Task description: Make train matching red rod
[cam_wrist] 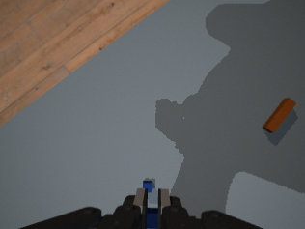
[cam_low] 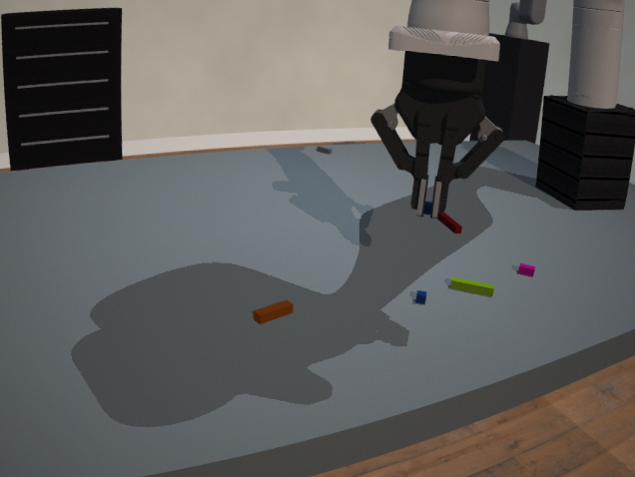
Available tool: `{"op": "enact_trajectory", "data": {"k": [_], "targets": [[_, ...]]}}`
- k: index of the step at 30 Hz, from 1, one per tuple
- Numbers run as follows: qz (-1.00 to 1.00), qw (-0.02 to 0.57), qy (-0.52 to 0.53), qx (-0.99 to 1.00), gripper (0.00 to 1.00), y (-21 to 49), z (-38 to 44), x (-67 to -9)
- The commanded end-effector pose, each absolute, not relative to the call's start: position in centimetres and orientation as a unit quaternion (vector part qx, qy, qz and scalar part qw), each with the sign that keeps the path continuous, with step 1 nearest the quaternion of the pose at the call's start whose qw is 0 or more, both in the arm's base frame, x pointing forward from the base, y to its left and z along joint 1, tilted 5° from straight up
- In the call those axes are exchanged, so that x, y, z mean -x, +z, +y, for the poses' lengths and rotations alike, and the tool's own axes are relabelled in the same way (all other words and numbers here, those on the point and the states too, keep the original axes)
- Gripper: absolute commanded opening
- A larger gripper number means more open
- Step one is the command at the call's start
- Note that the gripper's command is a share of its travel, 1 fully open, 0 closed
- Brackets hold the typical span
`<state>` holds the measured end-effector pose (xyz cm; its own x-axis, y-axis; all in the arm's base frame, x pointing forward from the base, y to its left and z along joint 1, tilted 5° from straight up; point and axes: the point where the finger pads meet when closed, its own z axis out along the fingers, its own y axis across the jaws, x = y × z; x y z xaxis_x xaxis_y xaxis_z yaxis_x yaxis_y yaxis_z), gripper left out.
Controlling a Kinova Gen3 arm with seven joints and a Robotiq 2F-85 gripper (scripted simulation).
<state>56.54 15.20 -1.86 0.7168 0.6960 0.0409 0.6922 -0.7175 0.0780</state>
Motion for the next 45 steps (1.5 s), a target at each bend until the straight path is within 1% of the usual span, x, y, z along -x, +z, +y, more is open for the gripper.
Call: {"op": "enact_trajectory", "data": {"k": [1, 21, 35, 45], "targets": [[0.383, 0.03, 0.034, -0.923, 0.05, -2.0, 16.2, -56.5], [0.383, 0.03, 0.034, -0.923, 0.05, -2.5, 16.1, -56.6], [0.383, 0.03, 0.034, -0.923, 0.05, -7.8, 16.0, -57.0], [0.383, 0.03, 0.034, -0.923, 0.05, -10.3, 15.9, -57.2]]}}
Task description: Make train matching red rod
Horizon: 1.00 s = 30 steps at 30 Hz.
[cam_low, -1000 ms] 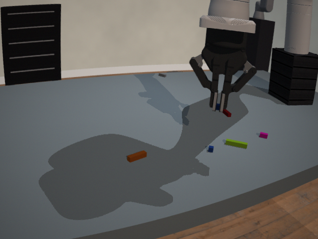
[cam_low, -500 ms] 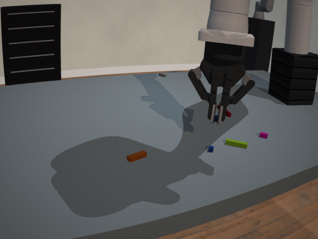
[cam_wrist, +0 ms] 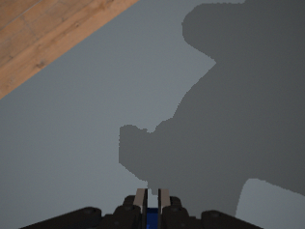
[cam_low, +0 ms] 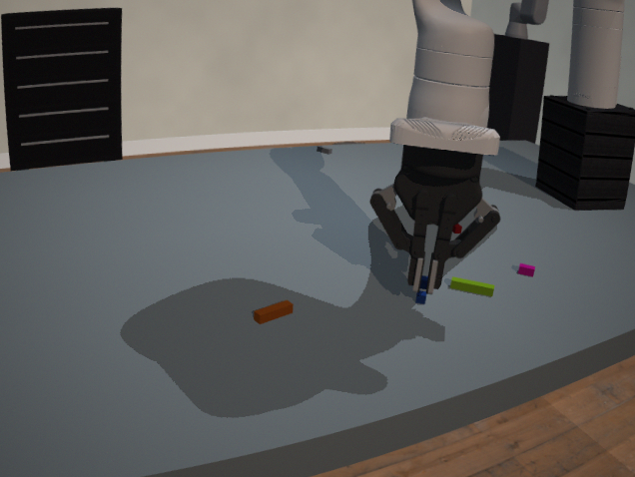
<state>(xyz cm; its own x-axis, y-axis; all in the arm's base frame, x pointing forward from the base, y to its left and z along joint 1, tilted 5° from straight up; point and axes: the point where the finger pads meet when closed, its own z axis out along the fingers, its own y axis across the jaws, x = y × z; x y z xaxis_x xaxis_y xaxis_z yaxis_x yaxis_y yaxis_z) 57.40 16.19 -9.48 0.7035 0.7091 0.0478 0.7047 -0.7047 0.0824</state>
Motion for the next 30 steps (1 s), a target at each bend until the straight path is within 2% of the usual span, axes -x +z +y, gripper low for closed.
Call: {"op": "enact_trajectory", "data": {"k": [1, 30], "targets": [[0.383, 0.03, 0.034, -0.923, 0.05, -10.47, 15.91, -57.25], [0.383, 0.03, 0.034, -0.923, 0.05, -10.77, 15.91, -57.28]]}}
